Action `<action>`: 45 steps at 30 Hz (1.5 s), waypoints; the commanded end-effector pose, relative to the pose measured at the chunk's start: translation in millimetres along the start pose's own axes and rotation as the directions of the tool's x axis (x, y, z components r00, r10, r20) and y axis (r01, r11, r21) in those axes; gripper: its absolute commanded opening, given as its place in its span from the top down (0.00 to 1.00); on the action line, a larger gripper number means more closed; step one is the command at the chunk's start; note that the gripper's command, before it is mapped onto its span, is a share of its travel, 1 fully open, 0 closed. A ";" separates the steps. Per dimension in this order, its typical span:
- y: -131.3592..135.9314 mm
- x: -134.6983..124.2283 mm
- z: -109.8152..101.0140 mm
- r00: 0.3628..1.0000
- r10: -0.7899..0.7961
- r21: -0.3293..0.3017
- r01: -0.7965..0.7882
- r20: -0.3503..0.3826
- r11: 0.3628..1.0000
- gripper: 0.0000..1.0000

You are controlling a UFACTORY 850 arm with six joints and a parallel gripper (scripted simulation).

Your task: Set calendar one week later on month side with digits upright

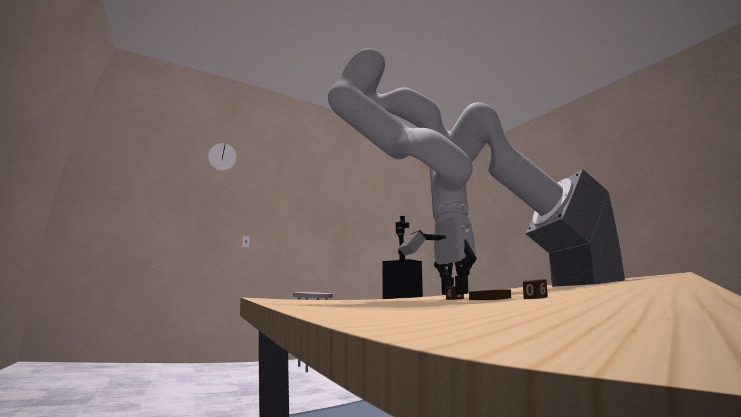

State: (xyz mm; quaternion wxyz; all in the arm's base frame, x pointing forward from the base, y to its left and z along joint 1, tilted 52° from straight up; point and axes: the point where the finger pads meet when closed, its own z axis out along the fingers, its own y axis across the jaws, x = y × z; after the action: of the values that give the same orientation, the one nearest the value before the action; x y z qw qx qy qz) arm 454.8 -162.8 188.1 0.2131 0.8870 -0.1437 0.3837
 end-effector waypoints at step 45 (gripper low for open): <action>-0.1 0.1 0.3 1.000 0.000 0.000 0.000 0.000 1.000 0.73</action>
State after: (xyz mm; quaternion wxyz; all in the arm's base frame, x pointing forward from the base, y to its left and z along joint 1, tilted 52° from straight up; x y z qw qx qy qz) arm 455.1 -163.1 187.8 0.2132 0.8870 -0.1437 0.3837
